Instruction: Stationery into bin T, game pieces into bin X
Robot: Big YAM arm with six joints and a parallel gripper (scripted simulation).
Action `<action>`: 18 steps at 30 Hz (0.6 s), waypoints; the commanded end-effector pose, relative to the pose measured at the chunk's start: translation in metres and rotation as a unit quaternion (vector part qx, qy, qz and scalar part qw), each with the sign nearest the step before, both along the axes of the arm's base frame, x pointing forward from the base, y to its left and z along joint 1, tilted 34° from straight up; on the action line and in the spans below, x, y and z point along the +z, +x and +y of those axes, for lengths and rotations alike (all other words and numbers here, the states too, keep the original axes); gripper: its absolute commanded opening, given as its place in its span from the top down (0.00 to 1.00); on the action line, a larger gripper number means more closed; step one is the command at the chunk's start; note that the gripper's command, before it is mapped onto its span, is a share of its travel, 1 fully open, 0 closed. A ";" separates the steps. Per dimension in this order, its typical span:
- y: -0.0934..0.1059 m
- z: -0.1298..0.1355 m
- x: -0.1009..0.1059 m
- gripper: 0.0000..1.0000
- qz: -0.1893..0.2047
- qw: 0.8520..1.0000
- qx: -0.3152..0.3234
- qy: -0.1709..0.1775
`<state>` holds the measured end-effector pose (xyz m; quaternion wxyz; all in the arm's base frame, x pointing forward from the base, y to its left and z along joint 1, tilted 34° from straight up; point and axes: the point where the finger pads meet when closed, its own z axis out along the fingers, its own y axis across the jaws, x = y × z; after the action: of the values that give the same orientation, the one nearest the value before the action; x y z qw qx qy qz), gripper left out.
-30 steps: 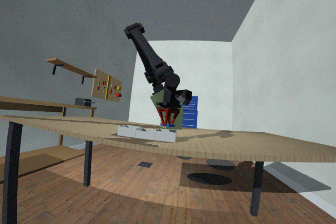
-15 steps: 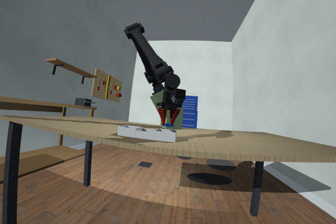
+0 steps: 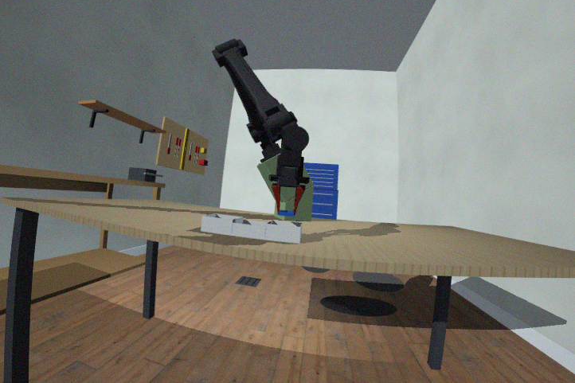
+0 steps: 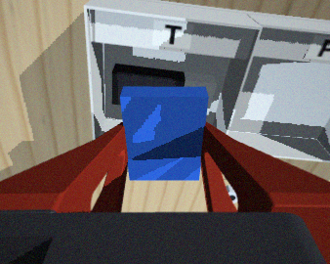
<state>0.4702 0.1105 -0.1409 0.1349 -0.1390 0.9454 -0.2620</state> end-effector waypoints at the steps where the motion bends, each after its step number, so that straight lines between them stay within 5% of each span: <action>1: 0.008 0.019 0.001 0.67 -0.039 0.998 -0.038 0.023; 18: 0.009 0.010 0.007 0.67 -0.038 0.998 -0.042 0.023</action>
<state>0.4714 0.1115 -0.1408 0.1498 -0.0889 0.9511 -0.2549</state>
